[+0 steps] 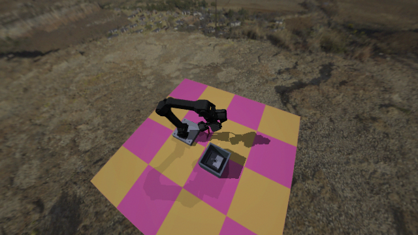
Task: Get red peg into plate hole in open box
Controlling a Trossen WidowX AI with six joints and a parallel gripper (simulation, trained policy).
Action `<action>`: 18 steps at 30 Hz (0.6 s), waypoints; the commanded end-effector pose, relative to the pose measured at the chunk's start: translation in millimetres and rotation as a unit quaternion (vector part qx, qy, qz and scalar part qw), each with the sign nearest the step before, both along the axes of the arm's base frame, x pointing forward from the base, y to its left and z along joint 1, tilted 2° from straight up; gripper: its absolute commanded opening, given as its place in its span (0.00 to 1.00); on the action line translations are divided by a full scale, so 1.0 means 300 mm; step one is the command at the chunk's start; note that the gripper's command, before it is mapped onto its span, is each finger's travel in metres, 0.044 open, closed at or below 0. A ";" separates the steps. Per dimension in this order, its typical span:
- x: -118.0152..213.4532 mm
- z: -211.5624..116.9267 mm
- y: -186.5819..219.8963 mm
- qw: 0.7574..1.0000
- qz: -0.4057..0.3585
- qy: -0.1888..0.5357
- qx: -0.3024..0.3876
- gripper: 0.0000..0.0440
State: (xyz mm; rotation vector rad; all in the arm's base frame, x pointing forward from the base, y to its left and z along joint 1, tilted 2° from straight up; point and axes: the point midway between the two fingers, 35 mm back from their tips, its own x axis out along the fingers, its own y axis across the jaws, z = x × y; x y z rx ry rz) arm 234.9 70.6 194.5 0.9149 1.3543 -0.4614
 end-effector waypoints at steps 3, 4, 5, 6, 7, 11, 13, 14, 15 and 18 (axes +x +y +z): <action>-0.047 -0.061 0.033 0.998 -0.029 0.062 0.006 1.00; -0.055 -0.071 0.038 0.997 -0.035 0.072 0.006 1.00; -0.063 -0.081 0.043 0.996 -0.041 0.082 0.005 1.00; -0.072 -0.091 0.048 0.995 -0.047 0.091 0.004 1.00; -0.079 -0.100 0.052 0.994 -0.053 0.100 0.003 1.00; -0.109 -0.138 0.067 0.988 -0.076 0.131 -0.004 1.00; -0.123 -0.156 0.072 0.986 -0.086 0.144 -0.010 1.00; -0.129 -0.165 0.074 0.984 -0.092 0.150 -0.012 1.00; -0.135 -0.174 0.076 0.983 -0.097 0.155 -0.015 1.00; -0.151 -0.202 0.080 0.979 -0.111 0.168 -0.024 1.00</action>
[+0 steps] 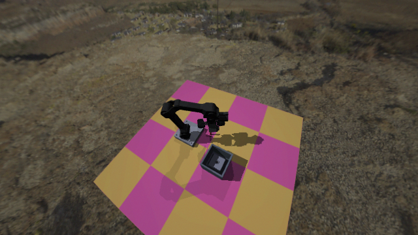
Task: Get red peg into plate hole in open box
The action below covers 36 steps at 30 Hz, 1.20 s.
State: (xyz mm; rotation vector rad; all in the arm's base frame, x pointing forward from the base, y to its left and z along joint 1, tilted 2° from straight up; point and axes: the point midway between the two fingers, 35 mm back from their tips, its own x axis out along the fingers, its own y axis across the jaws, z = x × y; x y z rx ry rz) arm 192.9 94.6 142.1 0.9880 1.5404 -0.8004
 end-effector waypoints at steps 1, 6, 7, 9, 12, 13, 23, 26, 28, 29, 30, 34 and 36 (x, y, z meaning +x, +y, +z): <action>-0.016 -0.040 0.000 1.000 -0.015 0.018 -0.015 1.00; -0.033 -0.106 -0.004 0.998 -0.034 0.035 -0.028 1.00; -0.035 -0.119 -0.005 0.998 -0.038 0.038 -0.030 1.00; -0.041 -0.144 -0.007 0.998 -0.045 0.042 -0.034 1.00; -0.050 -0.179 -0.012 0.997 -0.055 0.048 -0.039 1.00; -0.052 -0.191 -0.014 0.996 -0.059 0.049 -0.041 1.00; -0.057 -0.289 -0.030 0.994 -0.086 0.048 -0.057 0.95; -0.052 -0.311 -0.026 0.994 -0.087 0.045 -0.056 0.84; -0.048 -0.325 -0.023 0.994 -0.086 0.045 -0.056 0.73; -0.046 -0.332 -0.022 0.994 -0.086 0.045 -0.056 0.67; -0.045 -0.338 -0.021 0.994 -0.085 0.045 -0.056 0.62; -0.037 -0.356 -0.015 0.994 -0.079 0.045 -0.053 0.40; -0.032 -0.362 -0.012 0.995 -0.076 0.044 -0.051 0.29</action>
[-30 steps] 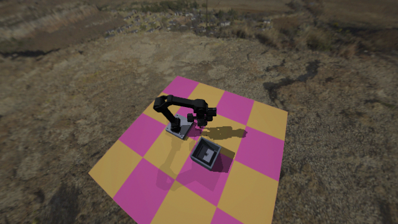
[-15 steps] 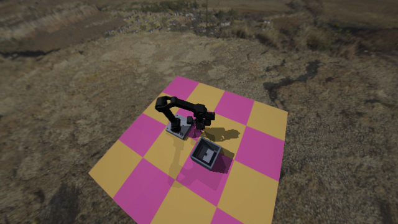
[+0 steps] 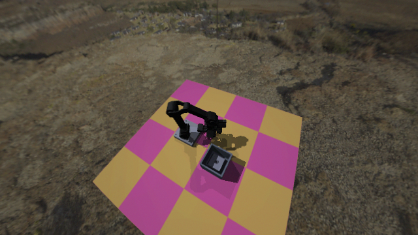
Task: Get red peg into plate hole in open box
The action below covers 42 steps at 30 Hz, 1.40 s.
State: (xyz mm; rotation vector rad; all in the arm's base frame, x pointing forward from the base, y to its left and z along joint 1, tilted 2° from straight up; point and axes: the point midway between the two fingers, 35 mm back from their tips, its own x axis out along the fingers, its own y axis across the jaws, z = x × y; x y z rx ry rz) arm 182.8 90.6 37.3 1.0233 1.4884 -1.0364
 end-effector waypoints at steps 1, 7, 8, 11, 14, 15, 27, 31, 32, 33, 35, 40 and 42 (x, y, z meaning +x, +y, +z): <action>0.004 -0.014 0.003 1.000 0.007 0.002 0.001 0.23; 0.022 0.005 0.011 1.000 0.012 -0.011 0.015 0.02; 0.027 0.014 0.012 1.000 0.010 -0.017 0.019 0.01; 0.037 0.043 0.016 0.999 0.005 -0.032 0.030 0.00; 0.045 0.075 0.017 0.998 0.001 -0.047 0.041 0.00; 0.048 0.087 0.017 0.998 0.000 -0.052 0.045 0.00; 0.089 0.261 -0.008 0.990 0.003 -0.121 0.071 0.00; 0.104 0.326 -0.034 0.987 0.007 -0.146 0.069 0.00; 0.106 0.342 -0.042 0.986 0.008 -0.153 0.068 0.00; 0.108 0.358 -0.051 0.985 0.008 -0.159 0.066 0.00; 0.115 0.389 -0.068 0.983 0.007 -0.171 0.062 0.00; 0.132 0.461 -0.120 0.979 0.004 -0.199 0.047 0.00; 0.138 0.484 -0.143 0.978 0.001 -0.206 0.039 0.00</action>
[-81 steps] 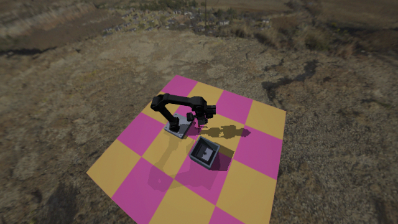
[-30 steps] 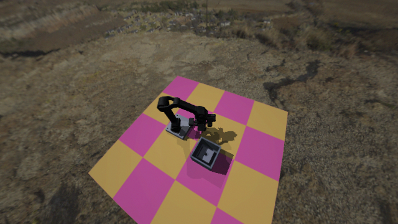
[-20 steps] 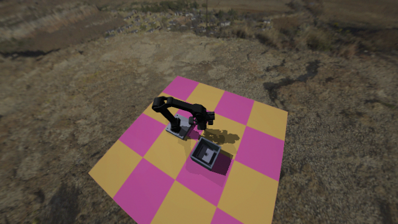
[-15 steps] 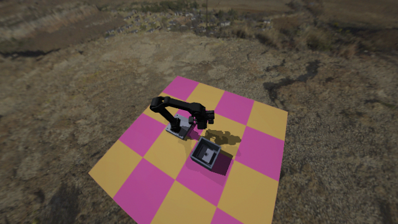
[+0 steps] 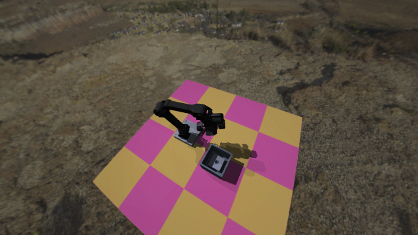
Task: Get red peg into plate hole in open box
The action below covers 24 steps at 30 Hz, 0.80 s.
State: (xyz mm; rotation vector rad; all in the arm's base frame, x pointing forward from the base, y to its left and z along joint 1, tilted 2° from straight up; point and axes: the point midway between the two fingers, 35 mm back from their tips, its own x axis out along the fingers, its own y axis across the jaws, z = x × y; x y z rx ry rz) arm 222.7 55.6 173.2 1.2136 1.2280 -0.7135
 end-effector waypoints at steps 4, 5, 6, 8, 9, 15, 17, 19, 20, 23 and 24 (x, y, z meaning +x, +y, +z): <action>0.015 0.063 -0.074 0.999 -0.013 -0.022 -0.026 0.00; 0.017 0.068 -0.086 0.999 -0.016 -0.023 -0.030 0.00; 0.019 0.072 -0.099 0.999 -0.019 -0.024 -0.034 0.00; 0.022 0.078 -0.122 0.999 -0.024 -0.024 -0.042 0.00; 0.024 0.080 -0.134 0.998 -0.027 -0.024 -0.045 0.00; 0.033 0.083 -0.200 0.997 -0.042 -0.017 -0.063 0.00; 0.037 0.083 -0.220 0.997 -0.046 -0.014 -0.067 0.00; 0.042 0.083 -0.240 0.996 -0.050 -0.011 -0.070 0.00; 0.045 0.083 -0.250 0.996 -0.052 -0.010 -0.072 0.00; 0.054 0.081 -0.279 0.995 -0.058 -0.006 -0.076 0.00; 0.057 0.080 -0.288 0.995 -0.060 -0.005 -0.077 0.00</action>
